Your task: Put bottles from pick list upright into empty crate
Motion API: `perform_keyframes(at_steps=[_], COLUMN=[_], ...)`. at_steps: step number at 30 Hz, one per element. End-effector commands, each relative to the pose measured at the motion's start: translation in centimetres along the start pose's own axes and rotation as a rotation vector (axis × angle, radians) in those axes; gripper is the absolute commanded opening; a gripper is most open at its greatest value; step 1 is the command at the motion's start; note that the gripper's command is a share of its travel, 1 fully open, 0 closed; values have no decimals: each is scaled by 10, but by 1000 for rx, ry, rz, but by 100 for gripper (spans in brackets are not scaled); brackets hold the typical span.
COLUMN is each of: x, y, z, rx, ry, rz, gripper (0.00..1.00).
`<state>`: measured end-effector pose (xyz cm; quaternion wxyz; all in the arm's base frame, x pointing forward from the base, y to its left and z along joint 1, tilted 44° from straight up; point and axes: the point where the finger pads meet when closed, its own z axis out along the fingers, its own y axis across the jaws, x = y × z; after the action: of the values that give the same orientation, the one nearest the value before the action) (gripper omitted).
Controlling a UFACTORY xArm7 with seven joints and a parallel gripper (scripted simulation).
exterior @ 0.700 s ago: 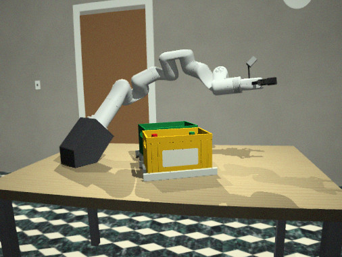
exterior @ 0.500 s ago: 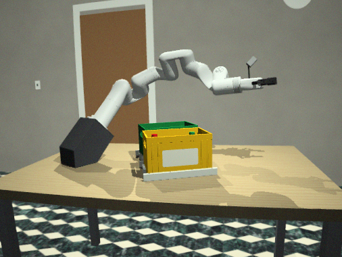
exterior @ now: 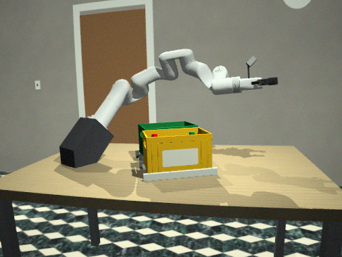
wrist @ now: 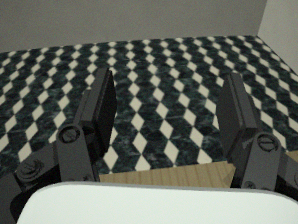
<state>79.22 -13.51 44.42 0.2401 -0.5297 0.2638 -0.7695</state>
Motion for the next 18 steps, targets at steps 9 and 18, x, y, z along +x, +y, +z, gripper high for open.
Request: perform_keyframes(at_steps=[9,18], x=[55,87], y=[-15,-24], z=[-1,-7], rx=[3,10], ry=[159,251], rz=[248,414], gripper=[65,65])
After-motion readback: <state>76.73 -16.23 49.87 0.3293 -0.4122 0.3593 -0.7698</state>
